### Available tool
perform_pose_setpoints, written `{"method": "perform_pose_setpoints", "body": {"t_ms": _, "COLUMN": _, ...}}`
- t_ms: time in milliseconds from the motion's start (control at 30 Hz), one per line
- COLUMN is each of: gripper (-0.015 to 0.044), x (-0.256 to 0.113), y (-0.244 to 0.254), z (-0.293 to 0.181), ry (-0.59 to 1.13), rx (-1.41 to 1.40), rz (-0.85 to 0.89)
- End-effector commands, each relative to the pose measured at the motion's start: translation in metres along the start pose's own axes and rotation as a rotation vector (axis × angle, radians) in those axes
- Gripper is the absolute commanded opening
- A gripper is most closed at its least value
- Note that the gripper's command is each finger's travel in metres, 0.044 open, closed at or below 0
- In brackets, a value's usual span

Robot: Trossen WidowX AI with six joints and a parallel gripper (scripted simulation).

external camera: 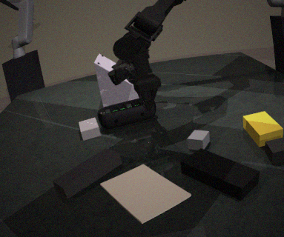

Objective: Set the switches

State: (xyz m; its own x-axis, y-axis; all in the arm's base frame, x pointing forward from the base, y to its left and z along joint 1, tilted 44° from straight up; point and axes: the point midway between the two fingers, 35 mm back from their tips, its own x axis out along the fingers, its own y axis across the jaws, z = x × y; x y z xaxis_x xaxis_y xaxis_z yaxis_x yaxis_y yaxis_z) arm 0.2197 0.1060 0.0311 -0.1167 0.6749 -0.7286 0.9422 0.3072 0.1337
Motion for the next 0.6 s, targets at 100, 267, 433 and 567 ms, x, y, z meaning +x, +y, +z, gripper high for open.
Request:
{"method": "perform_pose_setpoints", "body": {"t_ms": 100, "gripper": 0.0295, "x": 0.0012, "y": -0.0006, "z": -0.0005, "ry": 0.005, "rx": 0.007, "rz": 0.000}}
{"method": "perform_pose_setpoints", "body": {"t_ms": 267, "gripper": 0.0262, "x": 0.0012, "y": -0.0006, "z": -0.0005, "ry": 0.005, "rx": 0.007, "rz": 0.000}}
{"method": "perform_pose_setpoints", "body": {"t_ms": 433, "gripper": 0.0189, "x": 0.0012, "y": -0.0002, "z": -0.0005, "ry": 0.005, "rx": 0.007, "rz": 0.000}}
{"method": "perform_pose_setpoints", "body": {"t_ms": 567, "gripper": 0.0084, "x": 0.0012, "y": 0.0017, "z": -0.0004, "ry": 0.005, "rx": 0.006, "rz": 0.000}}
